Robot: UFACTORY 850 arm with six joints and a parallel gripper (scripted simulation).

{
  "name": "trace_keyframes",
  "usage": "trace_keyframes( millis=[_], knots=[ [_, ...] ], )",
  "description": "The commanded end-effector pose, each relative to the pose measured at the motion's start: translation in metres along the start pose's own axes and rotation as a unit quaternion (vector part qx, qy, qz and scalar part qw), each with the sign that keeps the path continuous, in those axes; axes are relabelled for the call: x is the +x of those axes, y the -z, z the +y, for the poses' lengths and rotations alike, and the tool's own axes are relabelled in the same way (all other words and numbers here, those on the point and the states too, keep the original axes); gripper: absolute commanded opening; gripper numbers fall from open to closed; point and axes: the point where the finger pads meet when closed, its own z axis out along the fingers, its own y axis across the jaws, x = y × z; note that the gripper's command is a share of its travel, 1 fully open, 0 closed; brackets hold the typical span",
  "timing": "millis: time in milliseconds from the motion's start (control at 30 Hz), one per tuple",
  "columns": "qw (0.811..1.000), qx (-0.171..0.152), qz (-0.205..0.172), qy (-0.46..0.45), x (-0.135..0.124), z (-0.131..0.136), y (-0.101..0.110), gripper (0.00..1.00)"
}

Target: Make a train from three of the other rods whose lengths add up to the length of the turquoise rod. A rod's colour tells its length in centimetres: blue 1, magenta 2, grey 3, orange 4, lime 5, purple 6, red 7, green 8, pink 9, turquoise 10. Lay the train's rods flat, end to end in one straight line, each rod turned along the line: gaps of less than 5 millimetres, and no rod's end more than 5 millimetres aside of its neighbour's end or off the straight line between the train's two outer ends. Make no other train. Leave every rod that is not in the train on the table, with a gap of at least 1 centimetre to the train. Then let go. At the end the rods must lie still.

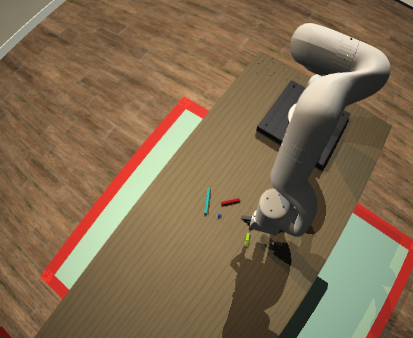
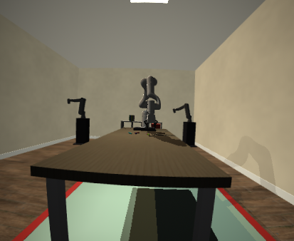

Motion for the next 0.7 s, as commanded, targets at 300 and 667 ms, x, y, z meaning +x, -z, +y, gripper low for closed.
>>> trace_keyframes(
  millis=[300,667],
  knots=[
    [0.987,0.016,0.002,-0.163,-0.01,0.031,0.0,1.0],
    [0.987,0.016,0.002,-0.163,-0.01,0.031,0.0,1.0]
  ],
)
